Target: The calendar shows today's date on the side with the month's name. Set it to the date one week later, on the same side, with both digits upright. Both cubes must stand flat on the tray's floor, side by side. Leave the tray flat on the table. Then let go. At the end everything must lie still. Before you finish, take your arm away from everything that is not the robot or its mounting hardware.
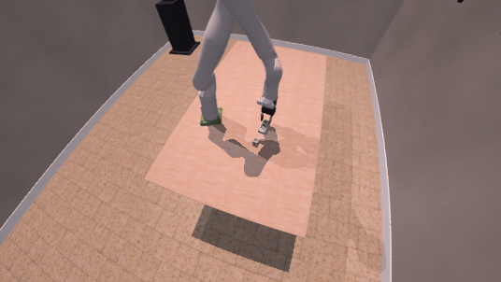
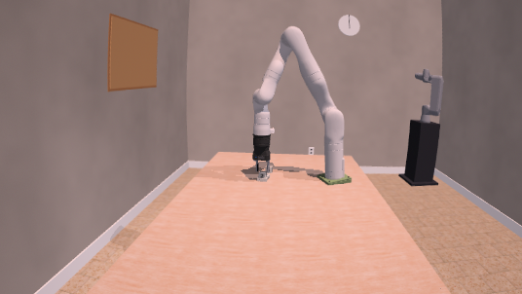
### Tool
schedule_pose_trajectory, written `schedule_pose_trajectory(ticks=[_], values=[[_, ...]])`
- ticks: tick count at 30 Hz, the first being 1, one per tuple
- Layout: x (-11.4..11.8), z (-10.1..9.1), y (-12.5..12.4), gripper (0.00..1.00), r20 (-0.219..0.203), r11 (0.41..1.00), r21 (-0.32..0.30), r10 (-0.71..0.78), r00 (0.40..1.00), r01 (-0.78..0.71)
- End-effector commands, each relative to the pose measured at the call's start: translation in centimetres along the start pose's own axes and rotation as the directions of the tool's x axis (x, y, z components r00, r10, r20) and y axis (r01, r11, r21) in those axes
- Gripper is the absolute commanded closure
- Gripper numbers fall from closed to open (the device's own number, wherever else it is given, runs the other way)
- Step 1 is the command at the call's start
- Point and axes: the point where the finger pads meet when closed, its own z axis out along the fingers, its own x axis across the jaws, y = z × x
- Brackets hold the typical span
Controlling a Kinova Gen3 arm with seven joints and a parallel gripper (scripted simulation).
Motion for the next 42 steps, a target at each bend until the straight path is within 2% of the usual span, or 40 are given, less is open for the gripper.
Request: schedule_pose_trajectory(ticks=[1, 13, 42], values=[[0.1, 0.5, 0.0, 0.1, -0.004, 1.0, 0.001, -0.001, 1.0, 0.001], [0.1, 2.2, 0.0, 0.1, -0.004, 1.0, 0.001, -0.001, 1.0, 0.001], [0.1, 2.3, 0.0, 0.1, -0.004, 1.0, 0.001, -0.001, 1.0, 0.001]])
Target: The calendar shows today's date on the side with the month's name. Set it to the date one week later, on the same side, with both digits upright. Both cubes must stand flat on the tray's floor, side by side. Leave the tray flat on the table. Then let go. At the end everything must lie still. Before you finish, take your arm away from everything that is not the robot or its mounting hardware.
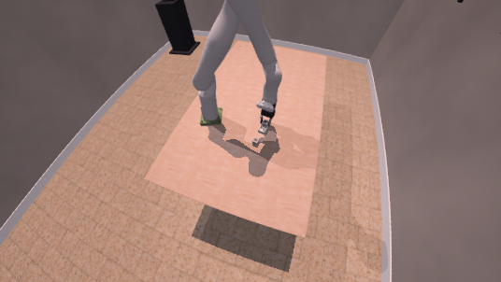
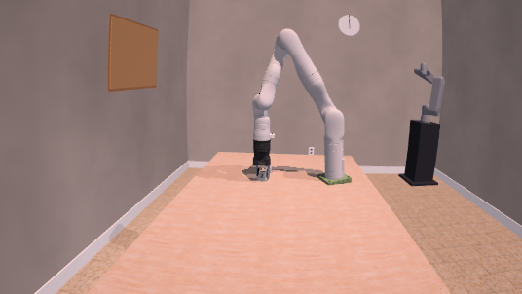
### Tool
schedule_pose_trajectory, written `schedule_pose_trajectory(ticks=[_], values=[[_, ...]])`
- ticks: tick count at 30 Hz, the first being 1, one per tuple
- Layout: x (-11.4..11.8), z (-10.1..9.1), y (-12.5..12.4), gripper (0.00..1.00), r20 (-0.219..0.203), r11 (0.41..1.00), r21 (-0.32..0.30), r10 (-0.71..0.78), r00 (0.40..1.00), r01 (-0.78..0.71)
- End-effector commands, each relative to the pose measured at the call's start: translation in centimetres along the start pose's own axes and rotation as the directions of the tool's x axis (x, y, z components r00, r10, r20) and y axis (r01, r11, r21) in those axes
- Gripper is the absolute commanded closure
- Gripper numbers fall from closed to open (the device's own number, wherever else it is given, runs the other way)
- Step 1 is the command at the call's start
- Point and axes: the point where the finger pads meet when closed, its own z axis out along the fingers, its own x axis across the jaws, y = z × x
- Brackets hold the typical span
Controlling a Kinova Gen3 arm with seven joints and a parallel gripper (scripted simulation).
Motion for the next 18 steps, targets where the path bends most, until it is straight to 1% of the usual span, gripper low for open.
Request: schedule_pose_trajectory(ticks=[1, 12, 13, 18], values=[[-0.04, -0.04, 0.01, 0.1, 0.001, 1.0, 0.0, 0.0, 1.0, 0.0], [-0.04, -0.04, 0.01, 0.1, 0.001, 1.0, 0.0, 0.0, 1.0, 0.0], [-0.04, -0.04, 0.01, 0.4, 0.001, 1.0, 0.0, 0.0, 1.0, 0.0], [-0.04, -0.04, 0.01, 0.4, 0.001, 1.0, 0.0, 0.0, 1.0, 0.0]])
